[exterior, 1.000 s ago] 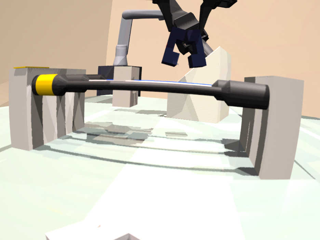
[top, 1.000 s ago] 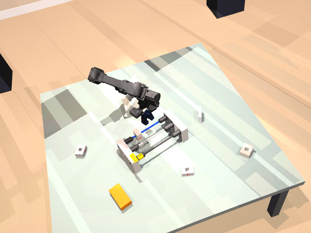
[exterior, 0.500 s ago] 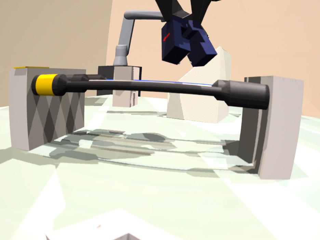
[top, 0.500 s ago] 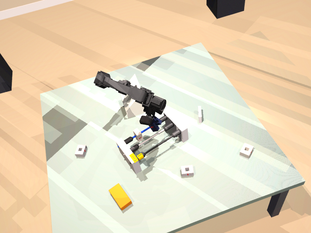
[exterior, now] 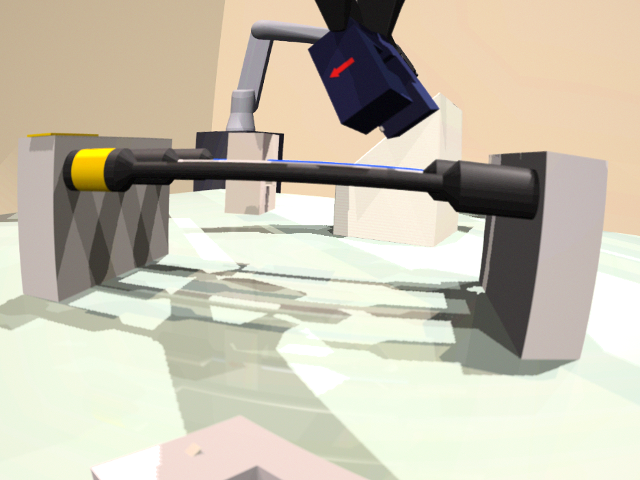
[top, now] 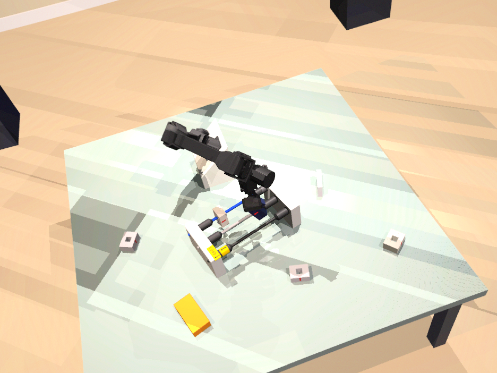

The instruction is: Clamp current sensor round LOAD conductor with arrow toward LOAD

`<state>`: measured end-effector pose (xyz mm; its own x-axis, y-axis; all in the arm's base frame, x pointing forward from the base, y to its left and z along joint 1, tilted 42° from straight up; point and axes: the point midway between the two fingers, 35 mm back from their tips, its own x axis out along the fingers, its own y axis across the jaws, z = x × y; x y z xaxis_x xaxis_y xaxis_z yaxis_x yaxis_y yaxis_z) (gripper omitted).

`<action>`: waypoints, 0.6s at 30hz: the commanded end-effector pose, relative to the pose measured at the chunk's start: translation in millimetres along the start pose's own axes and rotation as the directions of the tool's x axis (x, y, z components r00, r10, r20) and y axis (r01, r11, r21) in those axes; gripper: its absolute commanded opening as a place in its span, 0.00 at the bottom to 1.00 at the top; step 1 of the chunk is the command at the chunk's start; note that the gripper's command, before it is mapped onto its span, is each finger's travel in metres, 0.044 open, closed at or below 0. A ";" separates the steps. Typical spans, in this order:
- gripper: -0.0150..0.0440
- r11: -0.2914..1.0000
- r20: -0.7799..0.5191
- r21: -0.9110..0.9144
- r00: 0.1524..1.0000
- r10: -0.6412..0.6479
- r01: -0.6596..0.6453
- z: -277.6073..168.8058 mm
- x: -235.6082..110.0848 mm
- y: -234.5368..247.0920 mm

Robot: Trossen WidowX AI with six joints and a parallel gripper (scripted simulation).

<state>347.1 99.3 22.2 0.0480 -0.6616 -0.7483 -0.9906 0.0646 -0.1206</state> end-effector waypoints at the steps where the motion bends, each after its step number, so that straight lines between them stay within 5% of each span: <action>1: 0.25 0.994 0.003 -0.113 1.000 -0.011 0.011 5.1 -0.3 -14.2; 11: 0.25 0.915 0.001 -0.403 1.000 -0.012 0.011 17.5 9.7 -43.0; 18: 0.25 0.907 0.001 -0.422 1.000 -0.012 0.011 18.5 14.4 -45.2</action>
<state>391.1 99.6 4.2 0.0466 -0.6642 -0.7461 -0.9542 -0.2505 0.1634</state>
